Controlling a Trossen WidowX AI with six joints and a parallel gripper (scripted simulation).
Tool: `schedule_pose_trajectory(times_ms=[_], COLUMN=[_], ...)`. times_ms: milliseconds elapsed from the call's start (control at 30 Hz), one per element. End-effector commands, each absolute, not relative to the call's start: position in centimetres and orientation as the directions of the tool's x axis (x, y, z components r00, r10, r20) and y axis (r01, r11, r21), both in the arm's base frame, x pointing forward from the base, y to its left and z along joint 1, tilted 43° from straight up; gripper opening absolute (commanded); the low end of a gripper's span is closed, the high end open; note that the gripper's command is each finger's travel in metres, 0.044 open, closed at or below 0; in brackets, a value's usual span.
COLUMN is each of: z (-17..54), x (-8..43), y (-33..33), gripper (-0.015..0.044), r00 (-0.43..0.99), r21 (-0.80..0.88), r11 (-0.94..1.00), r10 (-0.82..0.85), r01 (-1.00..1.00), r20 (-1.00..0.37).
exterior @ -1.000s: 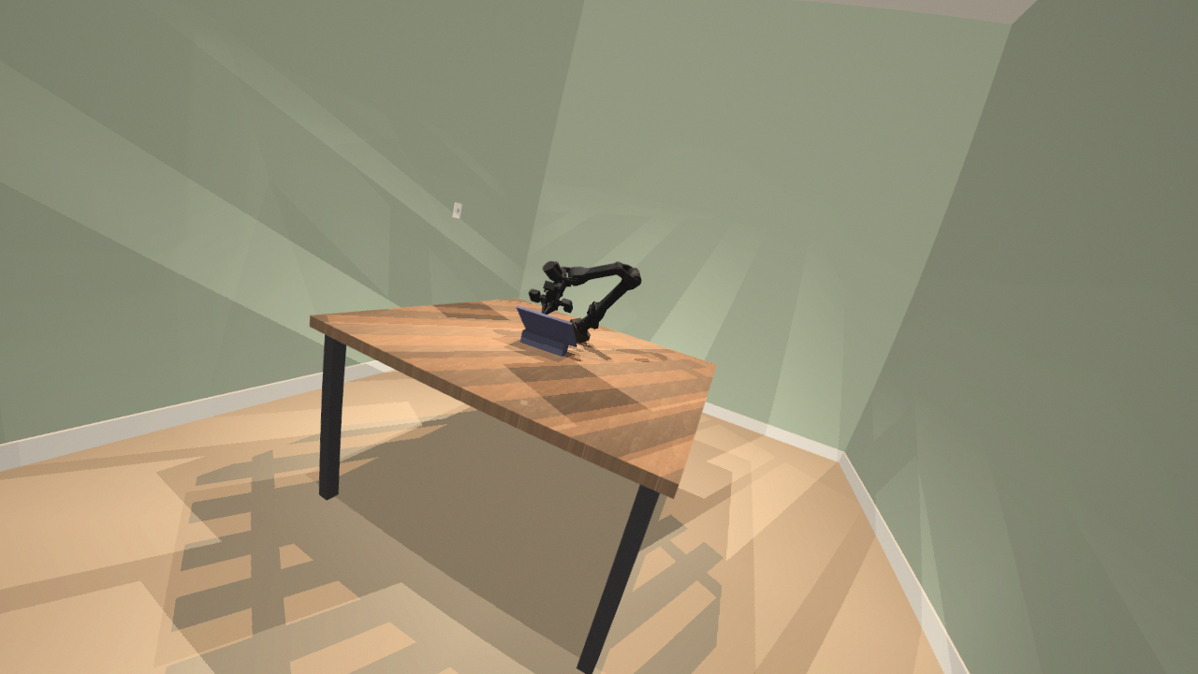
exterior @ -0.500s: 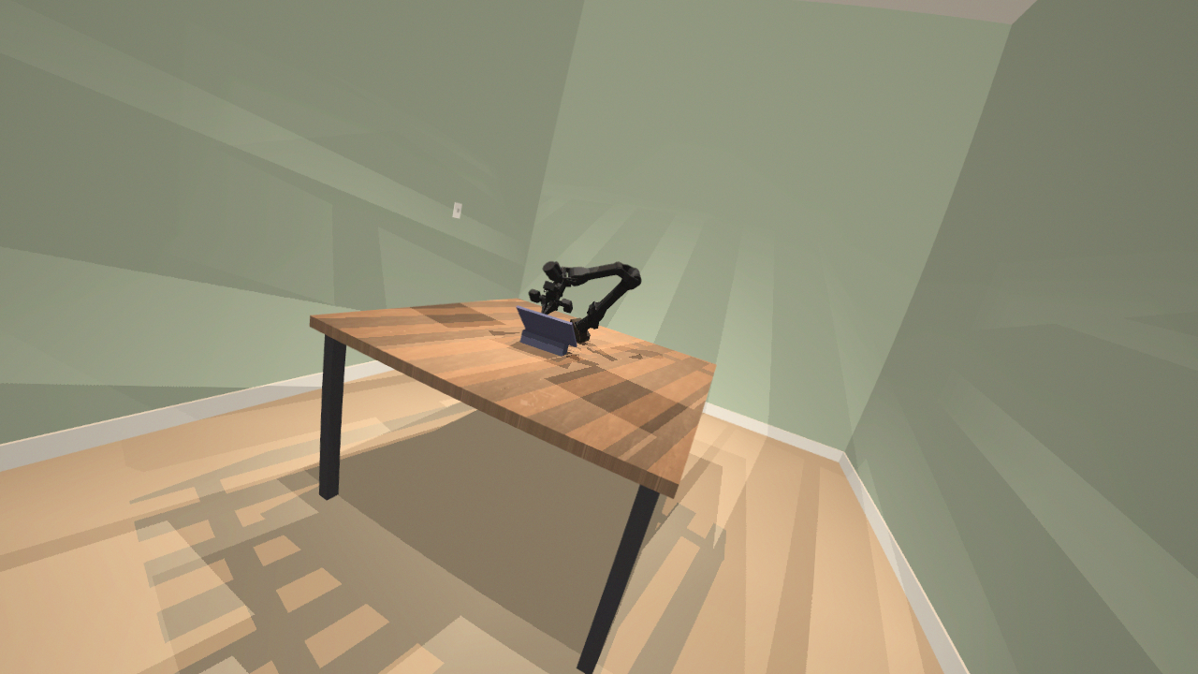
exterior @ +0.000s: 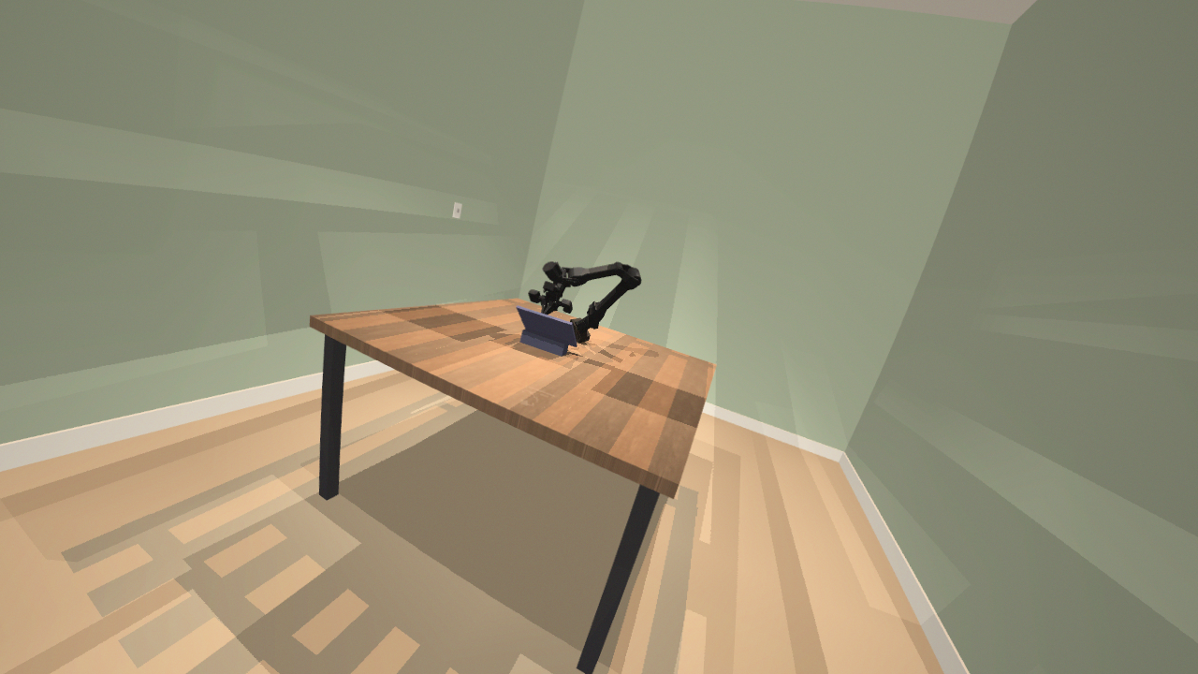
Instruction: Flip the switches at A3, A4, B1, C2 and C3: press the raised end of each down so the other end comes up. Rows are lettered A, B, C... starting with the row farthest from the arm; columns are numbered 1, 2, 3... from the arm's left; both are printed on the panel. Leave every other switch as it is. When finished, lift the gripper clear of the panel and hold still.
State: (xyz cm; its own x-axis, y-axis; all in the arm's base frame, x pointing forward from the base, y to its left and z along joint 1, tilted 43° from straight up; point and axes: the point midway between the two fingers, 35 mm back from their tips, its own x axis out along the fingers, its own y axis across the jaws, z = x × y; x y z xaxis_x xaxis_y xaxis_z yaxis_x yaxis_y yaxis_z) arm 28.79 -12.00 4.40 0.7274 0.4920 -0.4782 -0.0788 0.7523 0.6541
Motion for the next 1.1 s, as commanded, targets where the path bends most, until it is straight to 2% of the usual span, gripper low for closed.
schedule_pose_trajectory(times_ms=[0, 700, 900, 1067], z=[4.2, 4.3, 6.8, 7.3], x=[28.7, 28.8, 24.9, 24.3], y=[-11.9, -12.0, -14.8, -15.1], gripper=[0.0000, 0.0000, 0.0000, 0.0000], r00=[0.725, 0.726, 0.706, 0.705], r21=[0.658, 0.654, 0.655, 0.658], r11=[0.749, 0.752, 0.752, 0.750], r10=[0.492, 0.492, 0.500, 0.503], r01=[-0.071, -0.077, -0.067, -0.069], r20=[-0.482, -0.480, -0.502, -0.500])
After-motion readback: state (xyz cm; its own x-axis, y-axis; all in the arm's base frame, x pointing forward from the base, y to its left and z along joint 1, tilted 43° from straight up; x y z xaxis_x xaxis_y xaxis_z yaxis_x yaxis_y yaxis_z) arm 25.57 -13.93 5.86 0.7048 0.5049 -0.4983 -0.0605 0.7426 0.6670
